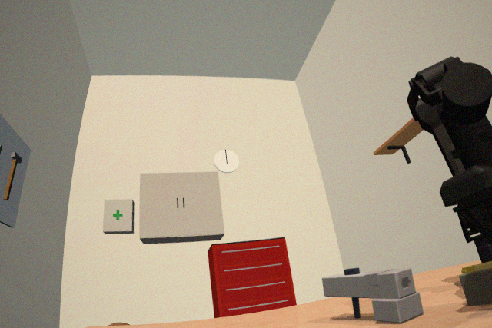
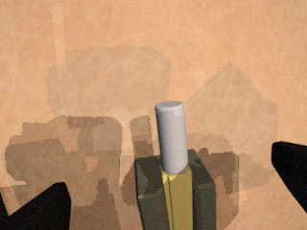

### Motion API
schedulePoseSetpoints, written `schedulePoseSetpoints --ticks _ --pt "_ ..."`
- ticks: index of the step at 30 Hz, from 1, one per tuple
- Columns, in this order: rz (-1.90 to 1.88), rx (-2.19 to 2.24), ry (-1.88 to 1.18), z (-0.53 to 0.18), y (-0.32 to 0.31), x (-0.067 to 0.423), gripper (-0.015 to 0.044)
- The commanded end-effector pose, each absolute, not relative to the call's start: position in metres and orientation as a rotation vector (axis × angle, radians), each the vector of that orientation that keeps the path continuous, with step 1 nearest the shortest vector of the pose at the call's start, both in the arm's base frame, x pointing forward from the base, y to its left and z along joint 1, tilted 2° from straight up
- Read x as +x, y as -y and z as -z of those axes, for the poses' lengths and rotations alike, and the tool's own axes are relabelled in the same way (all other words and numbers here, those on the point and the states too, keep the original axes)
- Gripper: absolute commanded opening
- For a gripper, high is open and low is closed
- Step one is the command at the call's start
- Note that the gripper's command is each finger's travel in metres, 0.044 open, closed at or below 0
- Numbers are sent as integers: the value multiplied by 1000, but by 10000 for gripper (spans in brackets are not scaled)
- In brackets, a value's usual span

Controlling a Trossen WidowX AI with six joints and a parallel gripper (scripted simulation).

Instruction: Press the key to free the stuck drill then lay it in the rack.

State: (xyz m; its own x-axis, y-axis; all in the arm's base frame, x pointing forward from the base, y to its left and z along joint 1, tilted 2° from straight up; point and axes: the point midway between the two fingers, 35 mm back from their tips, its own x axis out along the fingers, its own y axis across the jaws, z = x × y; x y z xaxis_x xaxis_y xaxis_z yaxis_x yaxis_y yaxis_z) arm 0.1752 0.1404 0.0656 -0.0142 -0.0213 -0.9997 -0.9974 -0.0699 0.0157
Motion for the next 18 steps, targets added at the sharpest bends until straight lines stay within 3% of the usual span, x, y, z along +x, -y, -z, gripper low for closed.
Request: schedulePoseSetpoints --ticks 1,10,18 --pt "-1252 -1270 -1200 -84 -141 177 440" --pt "-1273 -1285 -1162 -91 -150 179 440" --pt "-1396 -1416 -799 -100 -231 183 440"
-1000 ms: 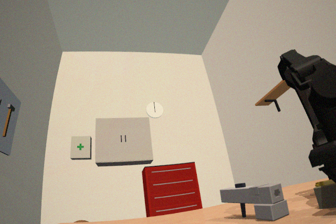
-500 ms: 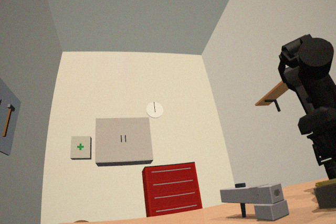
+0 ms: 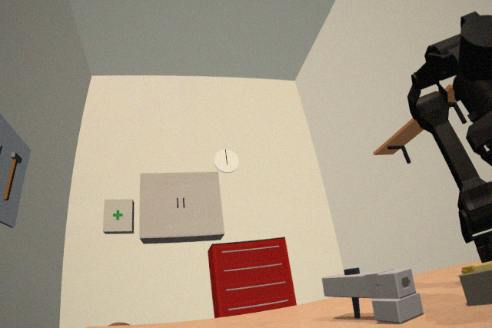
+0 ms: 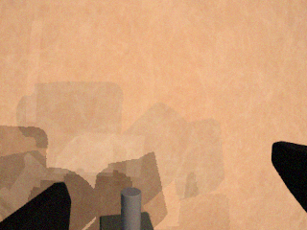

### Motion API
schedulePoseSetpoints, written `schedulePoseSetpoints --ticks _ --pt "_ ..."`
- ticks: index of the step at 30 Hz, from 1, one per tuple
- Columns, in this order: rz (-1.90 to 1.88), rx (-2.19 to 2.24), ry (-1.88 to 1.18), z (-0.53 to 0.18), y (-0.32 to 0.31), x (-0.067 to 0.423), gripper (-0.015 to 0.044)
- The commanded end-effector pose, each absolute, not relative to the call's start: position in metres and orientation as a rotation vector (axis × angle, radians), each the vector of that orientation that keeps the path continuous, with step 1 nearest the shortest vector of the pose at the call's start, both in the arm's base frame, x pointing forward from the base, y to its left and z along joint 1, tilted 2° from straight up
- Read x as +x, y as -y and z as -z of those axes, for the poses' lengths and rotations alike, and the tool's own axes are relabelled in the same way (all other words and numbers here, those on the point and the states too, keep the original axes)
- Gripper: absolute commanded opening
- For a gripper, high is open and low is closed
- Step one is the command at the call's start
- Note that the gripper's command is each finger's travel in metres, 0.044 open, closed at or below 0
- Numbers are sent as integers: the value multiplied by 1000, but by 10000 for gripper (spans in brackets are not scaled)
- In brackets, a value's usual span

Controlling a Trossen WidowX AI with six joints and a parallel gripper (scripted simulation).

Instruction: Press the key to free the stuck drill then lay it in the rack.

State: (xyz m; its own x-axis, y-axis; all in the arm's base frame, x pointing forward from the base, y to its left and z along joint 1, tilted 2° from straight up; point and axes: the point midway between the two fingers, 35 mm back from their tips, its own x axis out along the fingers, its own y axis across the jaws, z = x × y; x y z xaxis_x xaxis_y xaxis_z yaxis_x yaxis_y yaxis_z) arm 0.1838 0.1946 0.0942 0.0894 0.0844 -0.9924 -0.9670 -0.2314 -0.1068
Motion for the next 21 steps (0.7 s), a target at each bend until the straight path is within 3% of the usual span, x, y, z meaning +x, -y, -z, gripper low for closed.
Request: schedulePoseSetpoints --ticks 1,9,21 --pt "-1415 -1431 -747 -102 -244 182 440" --pt "-1552 -1511 -319 -121 -348 153 440" --pt "-1738 -1454 275 -158 -465 41 440"
